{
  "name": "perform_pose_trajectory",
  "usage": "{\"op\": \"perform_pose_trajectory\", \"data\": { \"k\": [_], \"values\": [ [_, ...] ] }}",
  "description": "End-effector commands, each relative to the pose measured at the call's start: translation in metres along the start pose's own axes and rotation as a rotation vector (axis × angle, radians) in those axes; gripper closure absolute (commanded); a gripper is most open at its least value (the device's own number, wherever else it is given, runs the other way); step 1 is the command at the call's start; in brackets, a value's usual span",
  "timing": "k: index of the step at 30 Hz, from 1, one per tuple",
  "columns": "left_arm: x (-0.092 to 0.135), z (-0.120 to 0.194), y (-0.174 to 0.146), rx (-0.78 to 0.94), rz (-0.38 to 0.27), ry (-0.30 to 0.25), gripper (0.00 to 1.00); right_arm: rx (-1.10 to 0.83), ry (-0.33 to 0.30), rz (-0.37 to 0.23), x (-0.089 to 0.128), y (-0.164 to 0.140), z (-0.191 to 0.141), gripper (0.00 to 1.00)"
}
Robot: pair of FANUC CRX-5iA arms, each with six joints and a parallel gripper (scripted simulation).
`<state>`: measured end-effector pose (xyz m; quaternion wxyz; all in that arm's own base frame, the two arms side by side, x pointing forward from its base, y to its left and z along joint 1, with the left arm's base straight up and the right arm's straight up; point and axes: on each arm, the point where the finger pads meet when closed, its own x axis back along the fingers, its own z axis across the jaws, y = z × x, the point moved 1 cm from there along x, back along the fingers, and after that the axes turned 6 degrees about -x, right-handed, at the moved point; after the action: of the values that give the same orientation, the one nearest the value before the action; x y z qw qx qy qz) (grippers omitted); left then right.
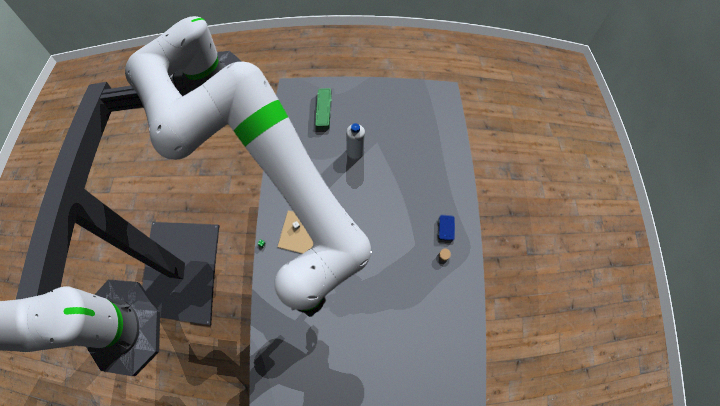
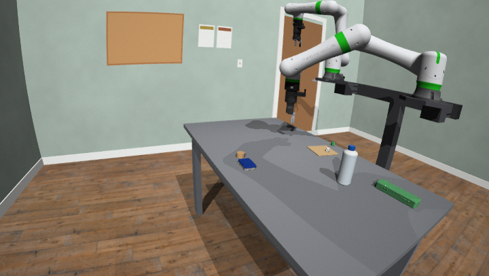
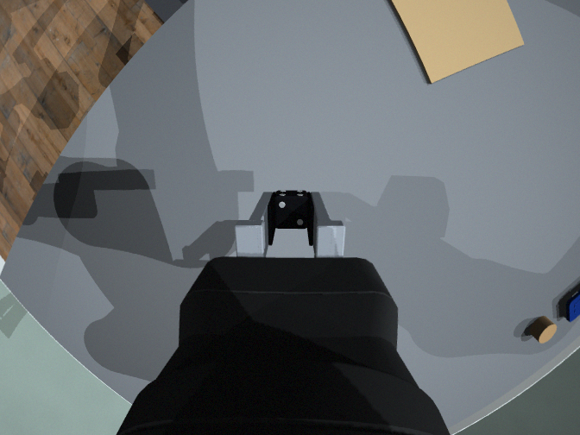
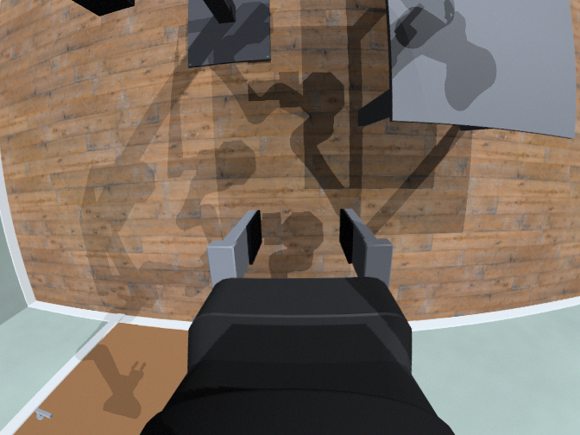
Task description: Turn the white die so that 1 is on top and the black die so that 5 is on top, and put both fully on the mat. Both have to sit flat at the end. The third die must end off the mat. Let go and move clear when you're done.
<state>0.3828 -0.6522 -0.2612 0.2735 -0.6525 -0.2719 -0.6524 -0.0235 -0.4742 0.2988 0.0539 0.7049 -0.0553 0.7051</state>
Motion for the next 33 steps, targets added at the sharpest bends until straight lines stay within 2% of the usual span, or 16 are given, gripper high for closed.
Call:
{"op": "perform_pose_trajectory", "data": {
  "k": [1,2,4,8,16,19,21,24,29,33],
  "values": [
    [0.0,-0.001,0.001,-0.073,-0.002,-0.001,0.6,0.0,0.0,-0.002,0.001,0.0,0.0,0.0],
    [0.0,-0.001,0.001,-0.073,-0.002,-0.001,0.6,0.0,0.0,-0.002,0.001,0.0,0.0,0.0],
    [-0.001,-0.002,0.0,-0.229,-0.002,0.0,0.6,0.0,0.0,-0.002,0.001,0.0,0.0,0.0],
    [-0.002,-0.002,0.0,-0.329,-0.002,0.0,0.6,0.0,0.0,-0.002,0.001,0.0,0.0,0.0],
    [-0.006,-0.005,0.002,-0.638,-0.002,0.0,0.6,0.0,0.0,-0.002,0.001,0.0,0.0,0.0],
    [-0.006,-0.005,0.002,-0.639,-0.002,0.0,0.6,0.0,0.0,-0.002,0.001,0.0,0.0,0.0],
    [-0.007,-0.006,0.003,-0.79,-0.002,0.0,0.6,0.0,0.0,-0.002,0.001,0.0,0.0,0.0],
    [-0.008,-0.007,0.004,-0.875,-0.002,0.0,0.6,0.0,0.0,-0.002,0.001,0.0,0.0,0.0],
    [-0.009,-0.009,0.003,-0.893,-0.002,-0.006,0.6,0.0,0.0,-0.002,0.001,0.0,0.0,0.0],
    [-0.009,-0.027,-0.007,-0.924,-0.001,-0.07,0.6,0.0,0.0,-0.002,0.001,0.0,0.0,0.0]
  ]
}}
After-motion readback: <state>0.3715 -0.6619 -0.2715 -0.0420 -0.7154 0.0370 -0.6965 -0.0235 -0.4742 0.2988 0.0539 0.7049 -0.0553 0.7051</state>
